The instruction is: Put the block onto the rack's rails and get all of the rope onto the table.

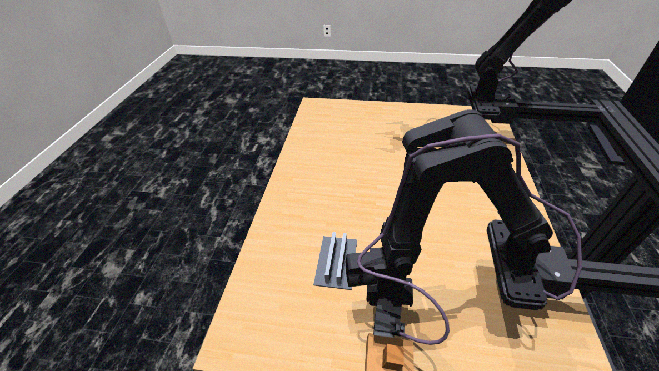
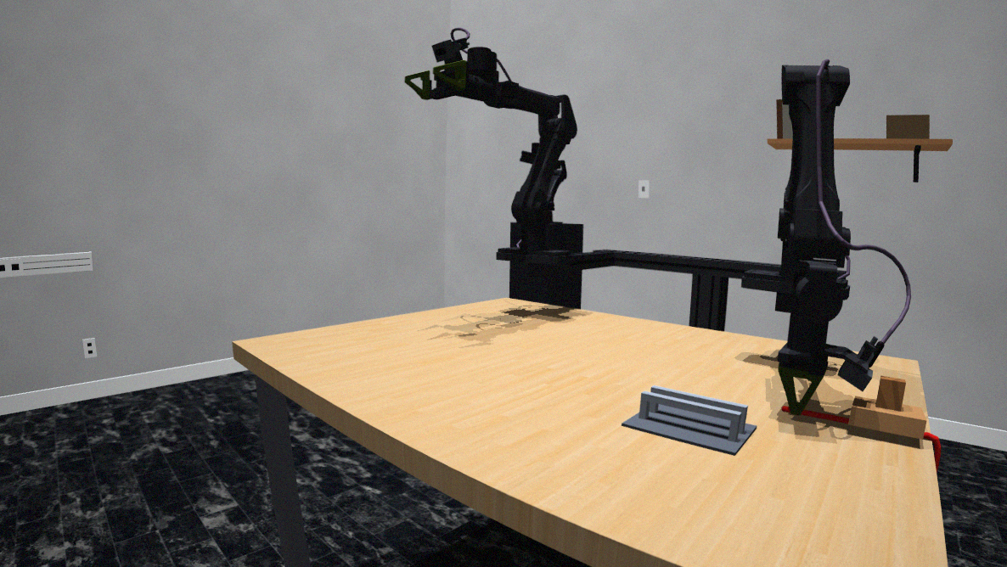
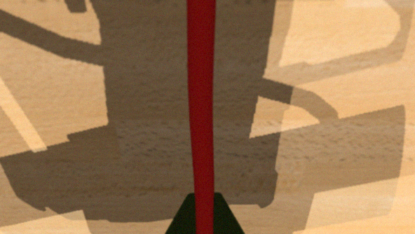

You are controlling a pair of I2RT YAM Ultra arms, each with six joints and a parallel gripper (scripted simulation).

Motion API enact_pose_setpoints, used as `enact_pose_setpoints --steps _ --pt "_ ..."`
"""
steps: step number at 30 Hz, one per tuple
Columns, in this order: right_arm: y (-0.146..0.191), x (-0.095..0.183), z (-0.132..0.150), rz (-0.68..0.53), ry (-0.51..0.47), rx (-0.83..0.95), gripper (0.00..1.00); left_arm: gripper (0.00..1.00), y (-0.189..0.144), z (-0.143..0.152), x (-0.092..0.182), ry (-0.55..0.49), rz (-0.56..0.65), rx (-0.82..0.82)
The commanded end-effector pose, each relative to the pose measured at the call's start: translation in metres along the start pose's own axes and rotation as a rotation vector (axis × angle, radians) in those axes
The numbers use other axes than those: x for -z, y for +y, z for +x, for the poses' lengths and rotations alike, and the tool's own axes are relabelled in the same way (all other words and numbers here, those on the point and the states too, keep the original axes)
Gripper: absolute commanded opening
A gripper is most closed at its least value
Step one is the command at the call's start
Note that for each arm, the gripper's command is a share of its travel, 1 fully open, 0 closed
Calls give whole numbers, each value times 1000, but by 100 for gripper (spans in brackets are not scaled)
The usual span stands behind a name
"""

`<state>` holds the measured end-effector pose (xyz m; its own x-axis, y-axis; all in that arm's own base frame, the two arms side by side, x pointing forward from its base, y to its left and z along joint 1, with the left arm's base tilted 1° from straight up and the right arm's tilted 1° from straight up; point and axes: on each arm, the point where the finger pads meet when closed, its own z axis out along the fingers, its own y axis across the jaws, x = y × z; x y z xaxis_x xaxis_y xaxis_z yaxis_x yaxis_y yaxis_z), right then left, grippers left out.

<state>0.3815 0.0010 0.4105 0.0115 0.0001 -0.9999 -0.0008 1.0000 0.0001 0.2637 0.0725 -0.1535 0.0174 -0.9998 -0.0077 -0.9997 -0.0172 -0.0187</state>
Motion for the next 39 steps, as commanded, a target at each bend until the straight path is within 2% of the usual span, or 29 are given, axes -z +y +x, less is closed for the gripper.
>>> enact_pose_setpoints --steps 1,3,8,9,17,29,35,39 --pt "5 13 -41 -18 -102 6 100 9 8 5 -12 -7 -22 -13" --pt "5 13 -41 -18 -102 6 100 9 18 11 -12 -5 -40 5" --pt "5 13 -41 -18 -102 6 100 9 9 17 -9 6 -18 8" --pt "5 13 -41 -18 -102 6 100 9 17 23 -11 9 -36 11" --pt "5 13 -41 -18 -102 6 100 9 13 48 -8 3 -25 18" --pt "5 13 -41 -18 -102 6 100 9 9 62 6 1 -4 -5" --pt "5 13 -41 -18 -102 6 100 9 -21 66 14 1 49 -8" --pt "5 13 -41 -18 -102 6 100 9 -20 70 14 1 47 -12"
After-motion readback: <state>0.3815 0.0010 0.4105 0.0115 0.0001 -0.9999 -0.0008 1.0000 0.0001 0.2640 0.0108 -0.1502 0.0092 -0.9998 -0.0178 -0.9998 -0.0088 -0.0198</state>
